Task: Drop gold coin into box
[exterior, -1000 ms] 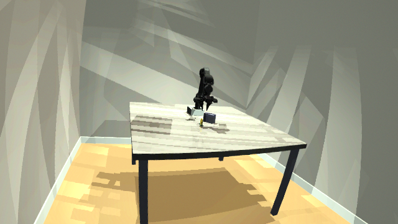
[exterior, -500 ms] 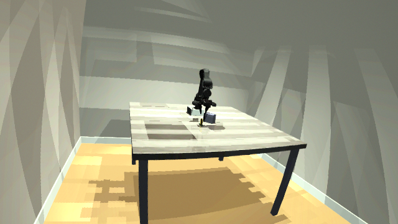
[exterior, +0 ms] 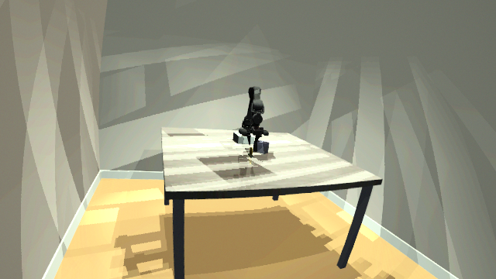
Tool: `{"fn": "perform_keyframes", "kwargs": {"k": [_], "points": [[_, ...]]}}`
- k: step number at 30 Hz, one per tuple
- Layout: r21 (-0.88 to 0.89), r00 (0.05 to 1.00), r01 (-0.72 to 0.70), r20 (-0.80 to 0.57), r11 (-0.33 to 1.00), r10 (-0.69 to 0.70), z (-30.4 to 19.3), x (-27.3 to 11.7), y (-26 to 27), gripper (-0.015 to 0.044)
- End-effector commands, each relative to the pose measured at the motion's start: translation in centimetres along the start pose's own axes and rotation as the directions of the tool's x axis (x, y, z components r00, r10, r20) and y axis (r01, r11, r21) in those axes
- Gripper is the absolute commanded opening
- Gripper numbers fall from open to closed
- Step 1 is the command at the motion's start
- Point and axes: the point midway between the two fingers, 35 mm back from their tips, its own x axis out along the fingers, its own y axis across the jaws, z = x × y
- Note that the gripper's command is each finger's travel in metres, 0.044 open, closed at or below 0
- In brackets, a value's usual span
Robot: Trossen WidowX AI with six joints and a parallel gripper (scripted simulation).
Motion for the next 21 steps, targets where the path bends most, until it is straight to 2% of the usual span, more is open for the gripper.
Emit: {"fn": "perform_keyframes", "kwargs": {"k": [1,21], "points": [[-0.003,1.0,0.004,-0.008,1.0,-0.004,-0.2,0.7,-0.1,0.0161],[-0.004,1.0,0.005,-0.01,1.0,-0.005,-0.2,4.0,-0.1,0.0161]]}}
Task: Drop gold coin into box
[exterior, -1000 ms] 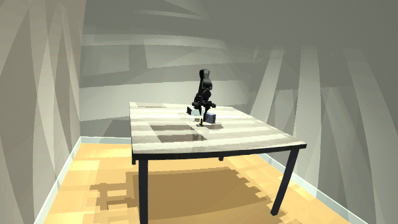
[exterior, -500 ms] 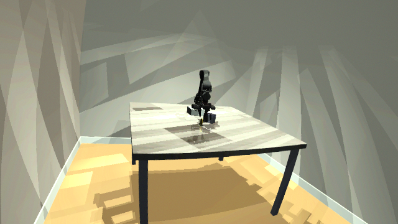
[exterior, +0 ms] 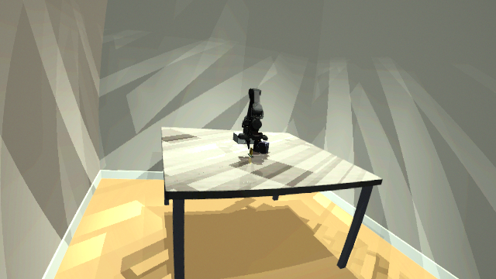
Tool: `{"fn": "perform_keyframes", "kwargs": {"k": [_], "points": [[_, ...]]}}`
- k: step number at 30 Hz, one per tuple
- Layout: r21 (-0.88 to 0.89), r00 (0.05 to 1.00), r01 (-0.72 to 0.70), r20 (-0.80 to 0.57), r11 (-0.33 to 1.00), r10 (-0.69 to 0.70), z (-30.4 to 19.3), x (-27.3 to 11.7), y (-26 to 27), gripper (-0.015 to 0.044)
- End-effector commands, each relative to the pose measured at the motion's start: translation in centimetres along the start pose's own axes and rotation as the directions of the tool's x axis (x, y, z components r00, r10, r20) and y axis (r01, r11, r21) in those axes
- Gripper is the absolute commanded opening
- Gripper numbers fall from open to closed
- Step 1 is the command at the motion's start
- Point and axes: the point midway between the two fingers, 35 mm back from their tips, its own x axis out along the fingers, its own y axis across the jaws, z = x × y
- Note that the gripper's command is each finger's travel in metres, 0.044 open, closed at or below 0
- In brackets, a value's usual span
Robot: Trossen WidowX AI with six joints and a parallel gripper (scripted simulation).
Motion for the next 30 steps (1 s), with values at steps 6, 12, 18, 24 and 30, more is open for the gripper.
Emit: {"fn": "perform_keyframes", "kwargs": {"k": [6,12,18,24,30], "points": [[-0.002,1.0,0.002,-0.008,1.0,-0.002,-0.3,1.8,0.0,0.0161],[-0.001,1.0,0.001,-0.007,1.0,-0.001,-0.3,2.7,0.0,0.0161],[-0.001,1.0,0.0,-0.006,1.0,0.0,-0.3,3.1,0.1,0.0108],[-0.001,1.0,0.0,-0.006,1.0,0.0,-0.3,3.1,0.1,0.0],[-0.001,1.0,0.0,-0.006,1.0,0.0,-0.3,3.1,0.1,0.0]]}}
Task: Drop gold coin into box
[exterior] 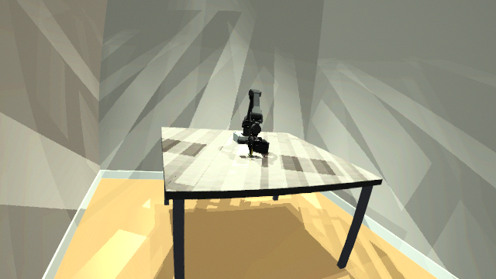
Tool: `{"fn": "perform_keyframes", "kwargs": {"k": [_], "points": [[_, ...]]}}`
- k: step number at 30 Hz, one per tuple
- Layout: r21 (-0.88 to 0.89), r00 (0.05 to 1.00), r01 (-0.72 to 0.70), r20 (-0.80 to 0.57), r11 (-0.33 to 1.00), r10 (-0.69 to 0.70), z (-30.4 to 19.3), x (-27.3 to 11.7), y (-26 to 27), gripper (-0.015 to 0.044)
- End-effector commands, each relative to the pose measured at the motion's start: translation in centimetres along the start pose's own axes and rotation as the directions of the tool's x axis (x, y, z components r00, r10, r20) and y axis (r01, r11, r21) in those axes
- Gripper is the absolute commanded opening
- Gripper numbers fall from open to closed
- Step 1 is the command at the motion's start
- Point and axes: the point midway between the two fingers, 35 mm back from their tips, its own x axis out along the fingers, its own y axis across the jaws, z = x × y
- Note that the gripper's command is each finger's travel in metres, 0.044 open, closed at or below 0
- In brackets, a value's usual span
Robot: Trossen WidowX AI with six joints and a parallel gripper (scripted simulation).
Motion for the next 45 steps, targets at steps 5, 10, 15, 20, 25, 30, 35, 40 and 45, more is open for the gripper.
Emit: {"fn": "perform_keyframes", "kwargs": {"k": [5,10,15,20,25,30,35,40,45], "points": [[0.001,1.0,0.001,0.0,1.0,-0.001,0.0,-0.3,0.0,0.0],[0.001,1.0,0.001,0.0,1.0,-0.001,0.2,-1.5,0.0,0.0],[0.001,1.0,0.001,0.0,1.0,-0.001,0.3,-2.7,-0.1,0.0],[0.001,1.0,0.001,0.0,1.0,-0.001,0.4,-4.0,-0.1,0.0],[0.001,1.0,0.002,0.0,1.0,-0.002,0.4,-5.3,-0.1,0.0],[0.001,1.0,0.002,0.0,1.0,-0.002,0.3,-6.5,-0.1,0.0],[0.001,1.0,0.002,0.0,1.0,-0.002,0.2,-7.8,0.0,0.0],[0.001,1.0,0.002,0.0,1.0,-0.002,0.1,-9.1,0.0,0.0],[-0.022,1.0,0.002,0.0,1.0,-0.002,0.0,-9.5,0.0,0.0]]}}
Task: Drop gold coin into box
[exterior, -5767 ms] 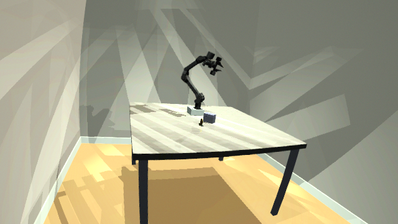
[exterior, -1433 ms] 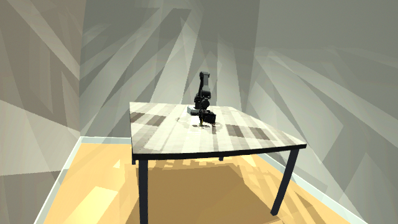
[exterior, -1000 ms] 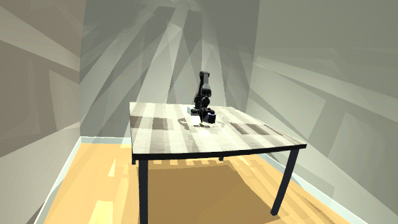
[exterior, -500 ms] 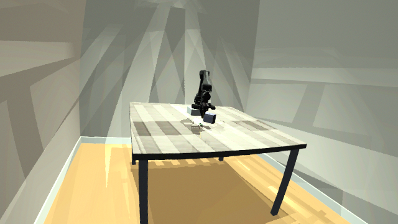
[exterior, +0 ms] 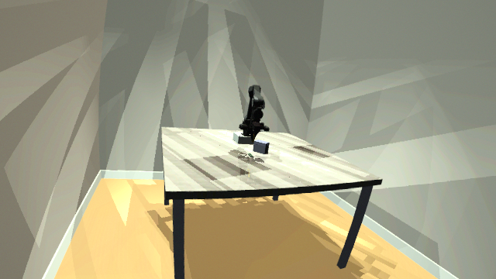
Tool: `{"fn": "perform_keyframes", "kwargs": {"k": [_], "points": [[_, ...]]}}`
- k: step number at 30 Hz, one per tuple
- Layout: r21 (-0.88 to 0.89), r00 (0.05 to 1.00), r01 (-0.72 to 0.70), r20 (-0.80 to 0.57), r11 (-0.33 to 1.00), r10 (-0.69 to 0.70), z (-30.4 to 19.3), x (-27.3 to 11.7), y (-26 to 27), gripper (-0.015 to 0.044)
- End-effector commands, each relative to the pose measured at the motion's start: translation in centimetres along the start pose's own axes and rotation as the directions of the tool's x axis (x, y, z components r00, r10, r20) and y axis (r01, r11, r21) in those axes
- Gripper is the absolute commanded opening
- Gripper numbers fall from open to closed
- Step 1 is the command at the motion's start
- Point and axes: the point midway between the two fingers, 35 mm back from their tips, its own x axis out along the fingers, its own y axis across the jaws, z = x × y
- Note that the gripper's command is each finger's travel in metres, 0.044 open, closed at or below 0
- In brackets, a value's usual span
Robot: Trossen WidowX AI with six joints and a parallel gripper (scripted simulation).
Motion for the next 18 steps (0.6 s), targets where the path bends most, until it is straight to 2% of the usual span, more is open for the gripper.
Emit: {"fn": "perform_keyframes", "kwargs": {"k": [1,9,18], "points": [[-0.047,1.0,0.001,-0.001,0.999,-0.001,-0.09,-0.39,0.03,0.0],[-0.315,1.0,0.0,-0.002,0.949,-0.001,-0.32,-0.41,0.38,0.0],[-0.588,1.0,-0.001,-0.002,0.809,0.0,-0.58,-0.44,0.77,0.0]]}}
